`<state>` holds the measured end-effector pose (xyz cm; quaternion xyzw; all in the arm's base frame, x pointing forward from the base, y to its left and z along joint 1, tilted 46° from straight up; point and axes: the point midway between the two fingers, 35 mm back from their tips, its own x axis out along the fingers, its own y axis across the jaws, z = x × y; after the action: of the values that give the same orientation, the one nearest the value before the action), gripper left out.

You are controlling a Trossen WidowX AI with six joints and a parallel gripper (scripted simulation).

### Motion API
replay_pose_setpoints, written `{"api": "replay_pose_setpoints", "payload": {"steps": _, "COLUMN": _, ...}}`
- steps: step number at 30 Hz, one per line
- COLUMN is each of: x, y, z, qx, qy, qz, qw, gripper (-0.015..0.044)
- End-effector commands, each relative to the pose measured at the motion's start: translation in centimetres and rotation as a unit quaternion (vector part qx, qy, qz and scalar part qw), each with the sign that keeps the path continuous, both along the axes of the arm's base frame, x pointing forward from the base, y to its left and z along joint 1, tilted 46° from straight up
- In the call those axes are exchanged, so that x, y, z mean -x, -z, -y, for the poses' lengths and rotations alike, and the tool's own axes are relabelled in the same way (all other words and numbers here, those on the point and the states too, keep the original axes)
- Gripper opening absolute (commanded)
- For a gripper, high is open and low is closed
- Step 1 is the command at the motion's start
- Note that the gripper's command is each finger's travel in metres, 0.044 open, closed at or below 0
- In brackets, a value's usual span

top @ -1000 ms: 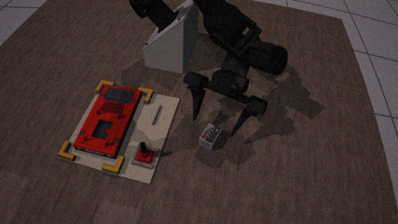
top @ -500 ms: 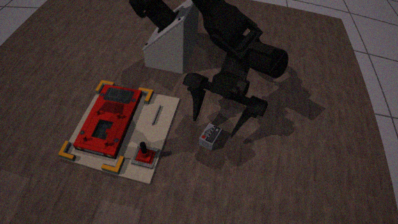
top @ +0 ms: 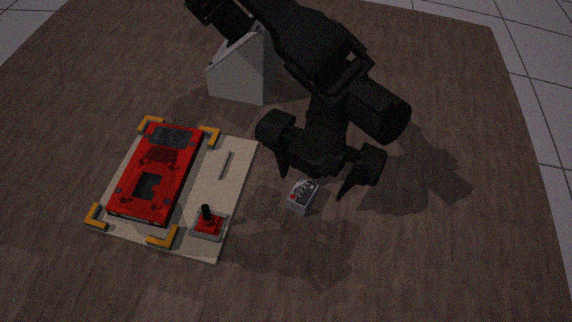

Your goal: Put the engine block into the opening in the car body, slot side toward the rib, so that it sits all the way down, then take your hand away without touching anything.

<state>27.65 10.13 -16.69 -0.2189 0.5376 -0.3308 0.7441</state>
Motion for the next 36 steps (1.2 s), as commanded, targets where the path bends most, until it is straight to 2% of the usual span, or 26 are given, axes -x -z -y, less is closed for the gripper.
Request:
{"api": "replay_pose_setpoints", "payload": {"steps": 1, "x": -0.4, "y": -0.9, "z": -0.1, "qx": -0.018, "qy": 0.047, "qz": -0.031, "qw": 0.998, "gripper": 0.044}}
{"api": "replay_pose_setpoints", "payload": {"steps": 5, "x": -0.5, "y": -1.9, "z": -0.2, "qx": -0.029, "qy": 0.09, "qz": -0.062, "qw": 0.994, "gripper": 0.044}}
{"api": "replay_pose_setpoints", "payload": {"steps": 11, "x": -0.6, "y": -2.0, "z": -0.1, "qx": -0.03, "qy": 0.092, "qz": -0.064, "qw": 0.993, "gripper": 0.044}}
{"api": "replay_pose_setpoints", "payload": {"steps": 36, "x": -0.5, "y": 0.9, "z": 2.9, "qx": -0.029, "qy": 0.092, "qz": -0.063, "qw": 0.993, "gripper": 0.044}}
